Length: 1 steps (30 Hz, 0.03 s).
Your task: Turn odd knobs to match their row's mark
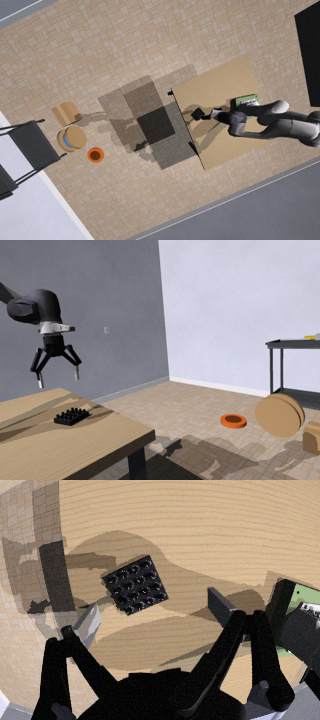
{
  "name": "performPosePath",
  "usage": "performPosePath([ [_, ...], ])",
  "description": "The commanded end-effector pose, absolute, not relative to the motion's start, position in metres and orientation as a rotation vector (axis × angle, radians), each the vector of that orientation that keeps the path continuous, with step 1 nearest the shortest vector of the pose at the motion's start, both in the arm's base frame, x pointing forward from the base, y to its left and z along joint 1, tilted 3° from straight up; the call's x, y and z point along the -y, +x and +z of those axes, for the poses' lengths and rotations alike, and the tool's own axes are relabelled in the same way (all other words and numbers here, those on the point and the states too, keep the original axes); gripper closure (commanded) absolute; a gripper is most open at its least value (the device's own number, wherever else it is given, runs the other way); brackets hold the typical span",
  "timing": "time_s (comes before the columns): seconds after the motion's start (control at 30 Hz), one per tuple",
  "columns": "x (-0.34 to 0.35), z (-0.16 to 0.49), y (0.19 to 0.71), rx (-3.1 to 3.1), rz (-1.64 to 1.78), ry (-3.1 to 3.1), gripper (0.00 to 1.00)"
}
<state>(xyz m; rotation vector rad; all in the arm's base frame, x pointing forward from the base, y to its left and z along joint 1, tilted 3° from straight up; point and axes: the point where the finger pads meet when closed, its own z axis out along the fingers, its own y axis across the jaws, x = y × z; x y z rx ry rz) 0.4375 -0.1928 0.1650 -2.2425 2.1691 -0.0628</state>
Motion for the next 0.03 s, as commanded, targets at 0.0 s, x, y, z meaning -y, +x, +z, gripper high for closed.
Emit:
performPosePath([
  [0.0,0.1921,0.1663,0.4385,-2.165,-0.064,-2.242,0.0],
])
